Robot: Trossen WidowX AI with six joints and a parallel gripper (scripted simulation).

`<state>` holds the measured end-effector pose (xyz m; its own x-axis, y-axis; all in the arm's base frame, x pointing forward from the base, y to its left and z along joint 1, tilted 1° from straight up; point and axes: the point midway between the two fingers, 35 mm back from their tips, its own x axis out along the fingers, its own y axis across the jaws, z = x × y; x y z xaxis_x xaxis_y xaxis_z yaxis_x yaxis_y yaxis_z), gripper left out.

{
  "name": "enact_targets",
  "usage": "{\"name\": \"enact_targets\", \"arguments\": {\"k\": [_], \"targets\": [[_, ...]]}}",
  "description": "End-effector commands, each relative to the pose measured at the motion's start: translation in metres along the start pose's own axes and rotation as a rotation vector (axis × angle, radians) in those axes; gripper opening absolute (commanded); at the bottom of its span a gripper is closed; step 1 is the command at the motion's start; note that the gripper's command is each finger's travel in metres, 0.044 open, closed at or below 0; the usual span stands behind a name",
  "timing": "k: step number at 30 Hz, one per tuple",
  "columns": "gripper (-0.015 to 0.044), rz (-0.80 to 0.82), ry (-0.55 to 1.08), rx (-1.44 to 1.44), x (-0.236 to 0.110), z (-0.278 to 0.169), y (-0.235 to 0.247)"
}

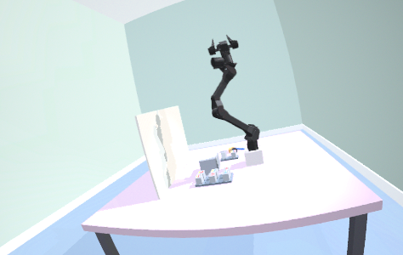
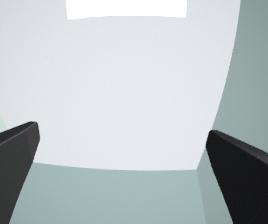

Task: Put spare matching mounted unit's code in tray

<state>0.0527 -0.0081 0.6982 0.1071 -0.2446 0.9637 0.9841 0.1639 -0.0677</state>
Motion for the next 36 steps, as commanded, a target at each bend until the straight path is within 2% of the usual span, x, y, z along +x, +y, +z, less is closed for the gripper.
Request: {"name": "enact_targets", "arguments": {"k": [1, 5, 9, 18, 25, 28, 36], "targets": [[0.0440, -0.093, 0.061, 0.105, 0.005, -0.021, -0.041], [0.0440, -0.179, 0.153, 0.221, 0.008, -0.057, -0.076], [0.0440, -0.181, 0.196, 0.335, 0.007, -0.081, -0.084], [0.0440, -0.259, 0.427, 0.517, 0.002, -0.171, -0.097], [0.0440, -0.250, 0.677, 0.679, -0.011, -0.256, -0.065], [0.0440, -0.223, 0.723, 0.738, -0.015, -0.272, -0.043], [0.0440, -0.162, 0.980, 0.799, -0.045, -0.332, 0.016]]}}
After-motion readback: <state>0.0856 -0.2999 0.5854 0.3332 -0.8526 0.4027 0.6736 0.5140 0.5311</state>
